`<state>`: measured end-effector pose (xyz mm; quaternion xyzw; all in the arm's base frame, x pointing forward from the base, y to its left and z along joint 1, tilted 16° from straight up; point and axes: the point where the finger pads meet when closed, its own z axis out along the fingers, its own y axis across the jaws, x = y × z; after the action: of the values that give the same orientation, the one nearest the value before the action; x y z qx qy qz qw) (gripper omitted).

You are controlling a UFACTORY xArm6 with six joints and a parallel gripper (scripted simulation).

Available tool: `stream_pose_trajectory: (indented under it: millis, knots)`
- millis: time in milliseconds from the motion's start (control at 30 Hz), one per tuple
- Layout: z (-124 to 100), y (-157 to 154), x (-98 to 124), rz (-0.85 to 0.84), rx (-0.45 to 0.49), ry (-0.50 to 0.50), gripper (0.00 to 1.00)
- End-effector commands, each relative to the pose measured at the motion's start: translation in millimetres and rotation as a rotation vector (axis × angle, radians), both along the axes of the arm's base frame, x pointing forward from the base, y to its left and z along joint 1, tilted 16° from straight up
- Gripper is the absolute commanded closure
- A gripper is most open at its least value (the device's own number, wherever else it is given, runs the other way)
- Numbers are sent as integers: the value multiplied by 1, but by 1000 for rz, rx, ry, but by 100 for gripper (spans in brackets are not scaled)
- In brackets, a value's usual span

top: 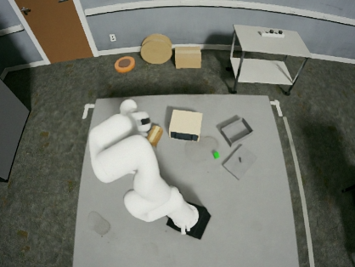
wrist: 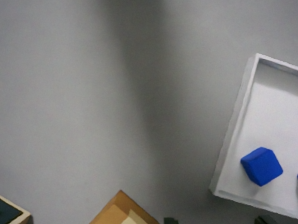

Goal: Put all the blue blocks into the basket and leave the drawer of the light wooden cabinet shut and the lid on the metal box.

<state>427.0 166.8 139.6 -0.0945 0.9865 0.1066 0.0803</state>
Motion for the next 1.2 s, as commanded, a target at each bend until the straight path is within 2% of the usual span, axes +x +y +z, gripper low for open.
stream_pose_trajectory:
  millis: [0, 200, 400, 467, 500, 700, 967, 1033, 1067, 1167]
  knots:
    - [-9, -44, 22, -271, 16, 62, 54]
    - [-27, -119, 37, -549, 52, 121, 54]
    - [-44, -191, 36, -843, 90, 181, 54]
    - [-44, -191, 36, -843, 90, 181, 54]
    - [-52, -225, 35, -986, 108, 211, 54]
    - [-68, -287, 17, -1250, 149, 263, 54]
    - [-93, -373, -23, -1638, 212, 345, 54]
    - [-93, -373, -23, -1638, 212, 345, 54]
    - [-102, -403, -38, -1781, 235, 375, 54]
    - [-110, -425, -54, -1894, 256, 400, 54]
